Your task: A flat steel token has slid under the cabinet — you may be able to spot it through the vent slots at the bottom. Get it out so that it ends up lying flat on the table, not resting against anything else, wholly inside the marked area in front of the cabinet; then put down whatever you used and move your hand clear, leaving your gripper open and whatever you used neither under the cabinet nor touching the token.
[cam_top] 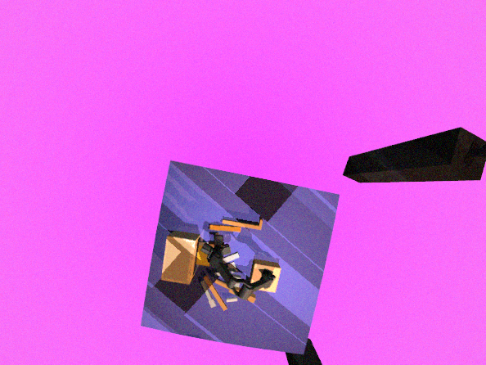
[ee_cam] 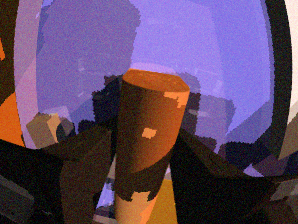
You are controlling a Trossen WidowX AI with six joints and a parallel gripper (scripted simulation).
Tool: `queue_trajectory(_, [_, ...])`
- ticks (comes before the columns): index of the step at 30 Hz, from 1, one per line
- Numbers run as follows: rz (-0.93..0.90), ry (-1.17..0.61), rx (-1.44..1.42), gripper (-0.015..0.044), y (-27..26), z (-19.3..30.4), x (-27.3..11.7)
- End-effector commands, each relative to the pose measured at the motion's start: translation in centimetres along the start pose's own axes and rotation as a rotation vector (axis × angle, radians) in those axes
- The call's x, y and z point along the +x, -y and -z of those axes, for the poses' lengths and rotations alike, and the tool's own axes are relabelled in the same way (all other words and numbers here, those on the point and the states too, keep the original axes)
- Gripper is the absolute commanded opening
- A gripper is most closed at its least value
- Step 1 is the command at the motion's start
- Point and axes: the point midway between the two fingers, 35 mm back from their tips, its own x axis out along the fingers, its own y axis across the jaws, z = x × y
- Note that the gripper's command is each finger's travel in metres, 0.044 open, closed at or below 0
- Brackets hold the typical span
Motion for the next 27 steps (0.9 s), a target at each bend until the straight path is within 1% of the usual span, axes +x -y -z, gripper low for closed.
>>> queue_trajectory(1, [0.003,0.002,-0.002,0.0000,0.0,-0.6,0.1])
queue_trajectory(27, [0.003,0.005,-0.001,0.0000,-0.2,-3.5,0.1])
